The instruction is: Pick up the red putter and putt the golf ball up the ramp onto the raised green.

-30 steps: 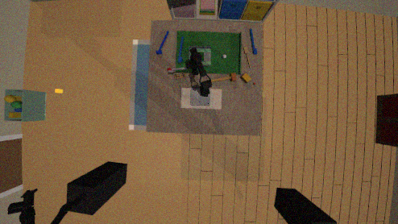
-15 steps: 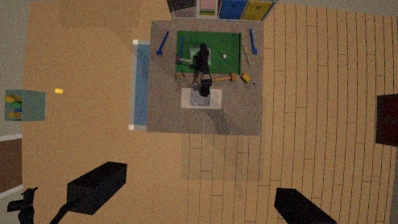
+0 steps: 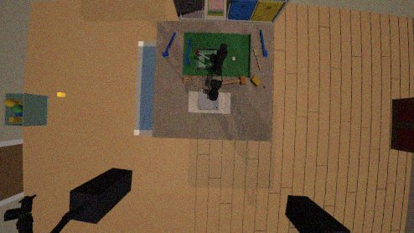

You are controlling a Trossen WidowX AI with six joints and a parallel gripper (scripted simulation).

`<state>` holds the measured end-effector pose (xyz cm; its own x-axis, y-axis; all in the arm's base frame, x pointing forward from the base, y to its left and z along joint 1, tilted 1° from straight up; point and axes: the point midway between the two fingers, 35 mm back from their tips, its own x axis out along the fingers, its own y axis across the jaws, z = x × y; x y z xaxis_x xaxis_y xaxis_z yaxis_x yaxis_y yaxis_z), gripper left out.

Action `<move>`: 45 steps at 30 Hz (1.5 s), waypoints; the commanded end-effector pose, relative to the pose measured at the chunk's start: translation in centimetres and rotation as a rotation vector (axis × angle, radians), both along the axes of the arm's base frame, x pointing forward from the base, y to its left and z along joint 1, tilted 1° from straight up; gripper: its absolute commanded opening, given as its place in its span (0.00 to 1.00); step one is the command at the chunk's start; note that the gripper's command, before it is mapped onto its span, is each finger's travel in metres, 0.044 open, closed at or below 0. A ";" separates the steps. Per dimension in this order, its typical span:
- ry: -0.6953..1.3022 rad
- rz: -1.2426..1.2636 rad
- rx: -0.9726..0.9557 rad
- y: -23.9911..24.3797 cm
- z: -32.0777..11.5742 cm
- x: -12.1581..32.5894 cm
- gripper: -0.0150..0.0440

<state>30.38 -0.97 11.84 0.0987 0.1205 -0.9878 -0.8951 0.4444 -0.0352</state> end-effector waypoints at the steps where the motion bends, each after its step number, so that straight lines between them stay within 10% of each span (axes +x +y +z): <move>1: 0.009 -0.096 -0.012 -2.5 0.1 0.4 0.25; 45: 0.138 -1.021 -0.058 -25.0 1.0 -7.4 0.25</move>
<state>23.14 -25.63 12.76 0.0124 -0.0061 -0.9999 -0.1120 0.9937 -0.0075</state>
